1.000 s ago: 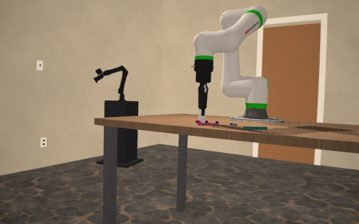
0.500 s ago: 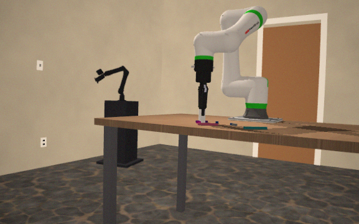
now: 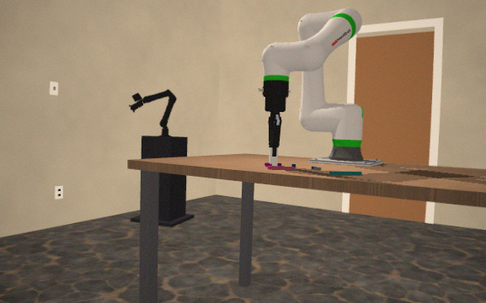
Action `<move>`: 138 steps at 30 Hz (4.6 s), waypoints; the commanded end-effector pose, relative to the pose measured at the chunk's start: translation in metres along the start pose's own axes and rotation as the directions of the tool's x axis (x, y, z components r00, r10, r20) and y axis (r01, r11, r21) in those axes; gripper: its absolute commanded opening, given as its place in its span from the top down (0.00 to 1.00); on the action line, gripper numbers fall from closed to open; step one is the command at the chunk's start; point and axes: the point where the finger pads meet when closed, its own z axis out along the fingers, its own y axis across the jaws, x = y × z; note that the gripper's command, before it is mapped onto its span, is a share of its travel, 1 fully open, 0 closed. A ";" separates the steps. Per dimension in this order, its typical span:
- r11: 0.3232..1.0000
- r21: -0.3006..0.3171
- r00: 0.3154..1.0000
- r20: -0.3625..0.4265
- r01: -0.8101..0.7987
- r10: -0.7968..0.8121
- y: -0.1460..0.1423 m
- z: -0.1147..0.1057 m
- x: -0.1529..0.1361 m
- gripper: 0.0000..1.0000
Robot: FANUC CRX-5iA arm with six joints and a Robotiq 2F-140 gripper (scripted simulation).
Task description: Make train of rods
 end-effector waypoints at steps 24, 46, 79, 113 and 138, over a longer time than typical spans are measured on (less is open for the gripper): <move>1.000 0.000 1.000 0.000 0.000 0.000 0.000 0.000 0.000 0.97; 1.000 0.000 1.000 0.000 0.000 0.000 0.000 -0.065 0.000 0.97; 0.953 0.000 0.953 0.000 -0.303 0.303 0.046 -0.100 0.025 0.97; 0.333 0.000 0.333 0.000 -0.943 0.943 0.168 -0.100 0.132 0.97; 0.287 0.000 0.287 0.000 -0.958 0.958 0.173 -0.097 0.139 0.97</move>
